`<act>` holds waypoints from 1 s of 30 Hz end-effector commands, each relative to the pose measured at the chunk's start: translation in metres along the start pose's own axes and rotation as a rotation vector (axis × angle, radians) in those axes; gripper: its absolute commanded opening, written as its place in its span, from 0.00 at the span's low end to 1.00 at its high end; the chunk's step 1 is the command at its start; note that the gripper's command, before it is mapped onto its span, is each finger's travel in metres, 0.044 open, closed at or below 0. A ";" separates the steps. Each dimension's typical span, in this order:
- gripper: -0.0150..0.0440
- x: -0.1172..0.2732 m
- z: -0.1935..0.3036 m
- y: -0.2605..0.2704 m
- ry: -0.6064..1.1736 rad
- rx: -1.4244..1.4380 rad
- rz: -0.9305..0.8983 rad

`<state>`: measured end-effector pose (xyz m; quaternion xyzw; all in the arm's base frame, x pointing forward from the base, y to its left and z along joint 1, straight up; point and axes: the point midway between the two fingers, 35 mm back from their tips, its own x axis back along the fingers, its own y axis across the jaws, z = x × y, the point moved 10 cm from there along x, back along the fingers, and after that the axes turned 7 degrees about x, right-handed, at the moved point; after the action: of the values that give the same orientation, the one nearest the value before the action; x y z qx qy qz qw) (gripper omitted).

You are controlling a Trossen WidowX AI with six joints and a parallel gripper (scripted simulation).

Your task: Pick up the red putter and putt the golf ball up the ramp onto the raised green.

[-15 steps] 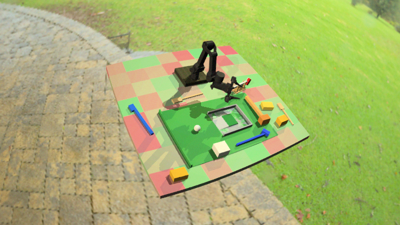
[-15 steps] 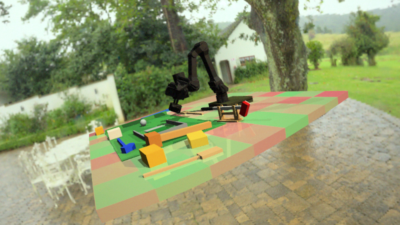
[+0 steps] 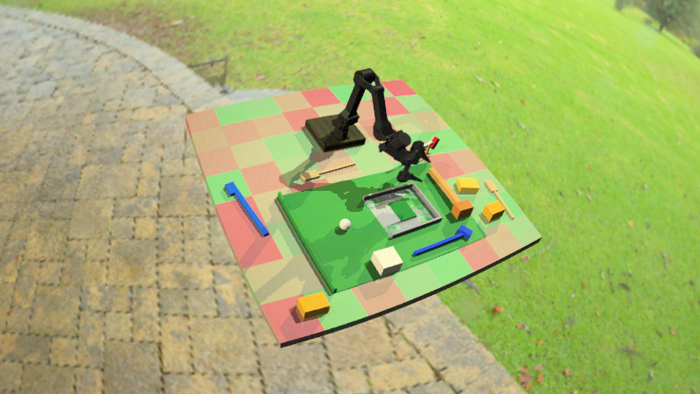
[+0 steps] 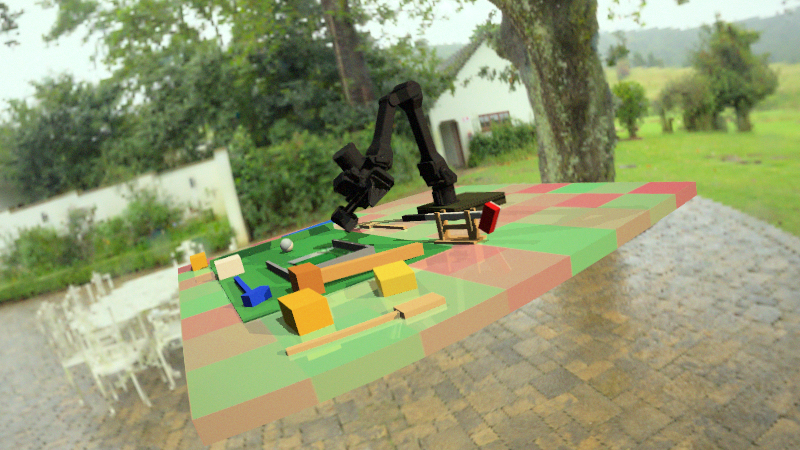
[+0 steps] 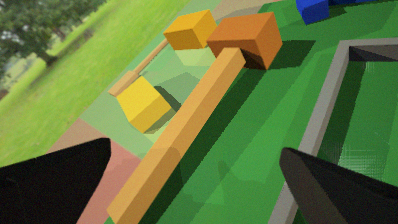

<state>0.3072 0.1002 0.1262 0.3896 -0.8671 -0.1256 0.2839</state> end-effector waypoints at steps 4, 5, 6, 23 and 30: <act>1.00 -0.010 -0.014 0.056 0.525 0.760 -0.053; 1.00 -0.009 -0.014 0.060 0.560 0.803 -0.072; 1.00 -0.008 -0.018 0.068 0.587 0.898 -0.097; 1.00 0.028 -0.014 0.111 0.966 1.257 -0.433; 1.00 0.029 -0.014 0.110 0.966 1.257 -0.433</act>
<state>0.2360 0.1527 0.1923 0.6380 -0.4879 0.4970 0.3283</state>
